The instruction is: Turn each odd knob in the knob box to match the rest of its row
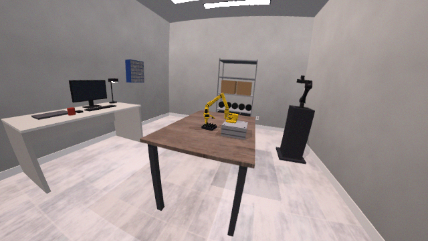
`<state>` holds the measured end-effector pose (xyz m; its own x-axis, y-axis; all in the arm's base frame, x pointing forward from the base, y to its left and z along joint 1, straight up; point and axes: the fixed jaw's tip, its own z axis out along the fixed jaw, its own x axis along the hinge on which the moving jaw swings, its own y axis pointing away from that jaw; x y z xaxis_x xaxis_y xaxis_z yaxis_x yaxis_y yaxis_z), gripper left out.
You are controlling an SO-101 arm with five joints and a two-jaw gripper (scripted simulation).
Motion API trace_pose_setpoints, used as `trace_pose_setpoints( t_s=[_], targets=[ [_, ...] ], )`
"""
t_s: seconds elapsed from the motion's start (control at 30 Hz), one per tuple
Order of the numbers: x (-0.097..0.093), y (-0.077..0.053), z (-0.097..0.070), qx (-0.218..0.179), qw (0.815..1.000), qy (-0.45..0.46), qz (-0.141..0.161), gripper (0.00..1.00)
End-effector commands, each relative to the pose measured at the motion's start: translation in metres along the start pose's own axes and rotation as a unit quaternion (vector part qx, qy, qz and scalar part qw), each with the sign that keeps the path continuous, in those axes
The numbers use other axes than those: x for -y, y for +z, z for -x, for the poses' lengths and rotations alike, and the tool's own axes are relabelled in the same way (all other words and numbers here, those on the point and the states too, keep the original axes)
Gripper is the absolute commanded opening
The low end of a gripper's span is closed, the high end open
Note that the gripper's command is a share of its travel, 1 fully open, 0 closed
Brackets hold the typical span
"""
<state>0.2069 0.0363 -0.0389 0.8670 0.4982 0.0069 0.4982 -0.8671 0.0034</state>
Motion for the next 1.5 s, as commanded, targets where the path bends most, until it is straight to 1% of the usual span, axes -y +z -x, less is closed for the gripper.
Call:
trace_pose_setpoints(
  t_s=[0.0, 0.7, 1.47],
  targets=[
    [0.0015, 0.0049, 0.0028, 0.006, 1.000, -0.003, -0.003, 0.10],
    [0.0030, 0.0072, 0.0062, 0.006, 1.000, -0.003, -0.003, 0.10],
    [0.0028, 0.0052, 0.0045, 0.006, 1.000, -0.003, -0.003, 0.10]
  ],
)
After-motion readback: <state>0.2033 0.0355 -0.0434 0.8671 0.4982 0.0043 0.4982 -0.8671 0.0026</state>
